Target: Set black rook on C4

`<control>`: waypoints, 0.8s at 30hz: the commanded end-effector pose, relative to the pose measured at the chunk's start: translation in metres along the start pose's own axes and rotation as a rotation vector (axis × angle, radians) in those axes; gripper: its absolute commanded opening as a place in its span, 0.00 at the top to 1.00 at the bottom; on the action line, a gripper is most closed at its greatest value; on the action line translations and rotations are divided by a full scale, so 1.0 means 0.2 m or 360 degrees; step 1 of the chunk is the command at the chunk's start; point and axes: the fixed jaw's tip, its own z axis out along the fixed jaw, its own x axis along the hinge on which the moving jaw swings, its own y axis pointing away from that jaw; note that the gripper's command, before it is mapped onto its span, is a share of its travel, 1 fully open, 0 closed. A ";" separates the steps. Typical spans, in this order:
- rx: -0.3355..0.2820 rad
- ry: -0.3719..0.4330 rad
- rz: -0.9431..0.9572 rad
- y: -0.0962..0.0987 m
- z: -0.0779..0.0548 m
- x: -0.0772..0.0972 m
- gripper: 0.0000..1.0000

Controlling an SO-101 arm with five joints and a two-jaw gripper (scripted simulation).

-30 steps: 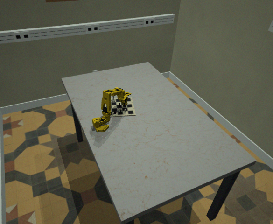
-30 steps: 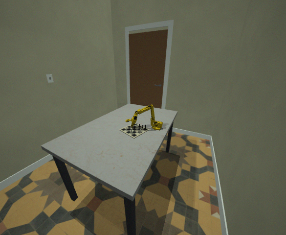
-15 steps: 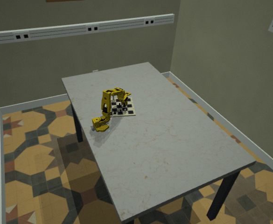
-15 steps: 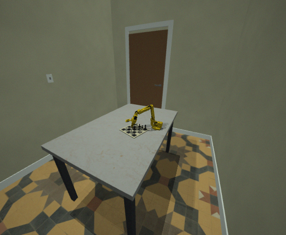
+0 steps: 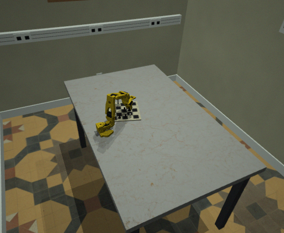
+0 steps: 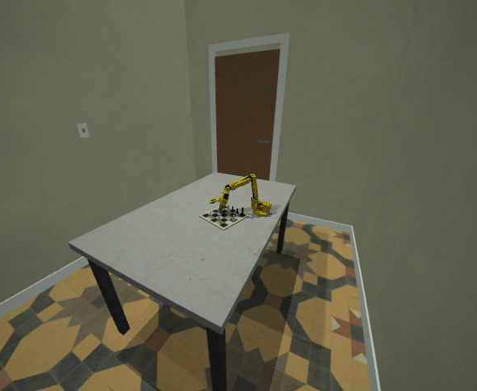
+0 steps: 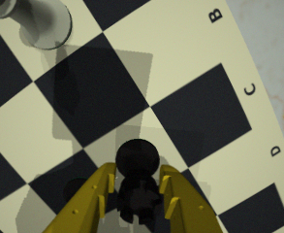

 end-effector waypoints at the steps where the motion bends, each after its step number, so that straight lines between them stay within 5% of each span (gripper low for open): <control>1: -0.0006 0.0036 0.0004 0.01 0.00 0.03 0.88; 10: -0.0006 0.0035 0.0004 0.01 -0.04 0.02 0.88; 24: -0.0006 0.0035 0.0004 0.01 -0.19 -0.03 0.88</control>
